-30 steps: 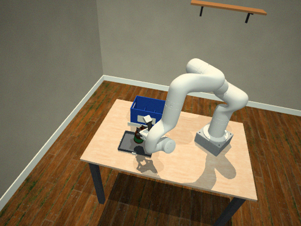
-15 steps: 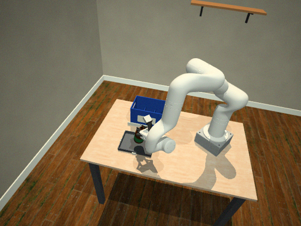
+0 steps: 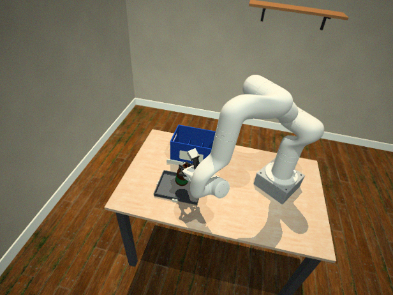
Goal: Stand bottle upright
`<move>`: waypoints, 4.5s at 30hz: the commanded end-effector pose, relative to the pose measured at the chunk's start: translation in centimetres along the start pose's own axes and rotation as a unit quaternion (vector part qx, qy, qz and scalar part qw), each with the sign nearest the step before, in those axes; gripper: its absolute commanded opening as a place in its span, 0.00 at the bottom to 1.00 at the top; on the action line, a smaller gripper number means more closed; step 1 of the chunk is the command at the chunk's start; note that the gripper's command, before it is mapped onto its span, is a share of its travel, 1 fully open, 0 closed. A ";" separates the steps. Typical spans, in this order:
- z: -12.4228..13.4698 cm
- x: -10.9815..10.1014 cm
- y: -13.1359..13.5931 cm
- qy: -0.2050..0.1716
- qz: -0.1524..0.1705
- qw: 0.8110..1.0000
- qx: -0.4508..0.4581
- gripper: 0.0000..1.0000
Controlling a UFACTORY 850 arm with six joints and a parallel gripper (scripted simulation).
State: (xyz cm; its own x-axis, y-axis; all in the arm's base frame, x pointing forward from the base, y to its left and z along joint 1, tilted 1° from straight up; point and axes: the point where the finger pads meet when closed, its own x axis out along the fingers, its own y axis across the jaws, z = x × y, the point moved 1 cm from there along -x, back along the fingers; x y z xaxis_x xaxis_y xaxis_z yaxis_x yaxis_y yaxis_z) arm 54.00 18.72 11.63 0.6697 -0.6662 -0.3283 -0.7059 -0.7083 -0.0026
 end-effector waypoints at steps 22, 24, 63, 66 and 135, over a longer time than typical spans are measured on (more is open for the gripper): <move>-0.4 0.9 0.9 0.000 0.000 1.000 0.001 0.00; -0.4 0.9 0.9 0.000 0.000 1.000 0.001 0.00; 0.4 1.2 0.9 0.000 0.000 1.000 0.001 0.00; 0.6 1.2 0.9 0.000 0.000 1.000 0.001 0.00; 5.5 3.0 1.0 0.000 0.000 1.000 0.001 0.00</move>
State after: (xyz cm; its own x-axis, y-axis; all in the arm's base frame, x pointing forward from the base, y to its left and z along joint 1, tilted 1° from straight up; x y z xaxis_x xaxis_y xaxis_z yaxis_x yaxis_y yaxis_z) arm 54.13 17.26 5.65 0.6719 -0.6677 -0.3205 -0.7060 -0.7082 -0.0044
